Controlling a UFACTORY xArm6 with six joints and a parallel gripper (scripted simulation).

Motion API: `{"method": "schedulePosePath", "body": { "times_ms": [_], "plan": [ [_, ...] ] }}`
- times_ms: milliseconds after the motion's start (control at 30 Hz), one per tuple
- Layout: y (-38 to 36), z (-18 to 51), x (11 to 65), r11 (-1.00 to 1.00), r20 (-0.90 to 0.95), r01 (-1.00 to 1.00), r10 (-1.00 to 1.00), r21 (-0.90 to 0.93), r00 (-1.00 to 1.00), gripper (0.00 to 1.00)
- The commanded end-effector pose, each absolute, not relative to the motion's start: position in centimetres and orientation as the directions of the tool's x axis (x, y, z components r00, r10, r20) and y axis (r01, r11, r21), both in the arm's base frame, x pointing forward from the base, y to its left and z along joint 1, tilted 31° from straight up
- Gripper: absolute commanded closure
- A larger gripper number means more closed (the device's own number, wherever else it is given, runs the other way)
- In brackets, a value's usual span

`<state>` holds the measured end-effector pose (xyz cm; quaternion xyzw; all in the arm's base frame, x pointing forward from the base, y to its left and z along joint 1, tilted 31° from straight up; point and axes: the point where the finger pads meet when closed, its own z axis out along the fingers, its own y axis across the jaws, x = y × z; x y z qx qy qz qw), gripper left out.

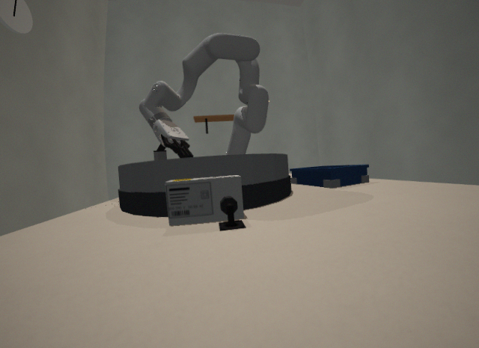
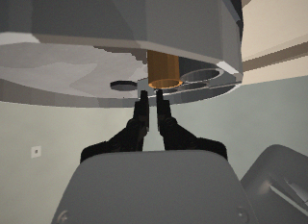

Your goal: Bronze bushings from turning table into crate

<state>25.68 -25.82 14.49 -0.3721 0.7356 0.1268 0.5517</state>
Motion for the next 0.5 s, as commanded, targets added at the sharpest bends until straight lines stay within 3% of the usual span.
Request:
{"method": "schedulePosePath", "body": {
  "times_ms": [0, 467],
  "plan": [
    [-25.92, 14.53, 25.70, 0.691, -0.905, -0.687, -0.410, -0.227, -0.114, 0.89],
    [-25.89, 14.39, 25.77, 0.691, -0.905, -0.687, -0.410, -0.227, -0.114, 0.89]
  ]
}}
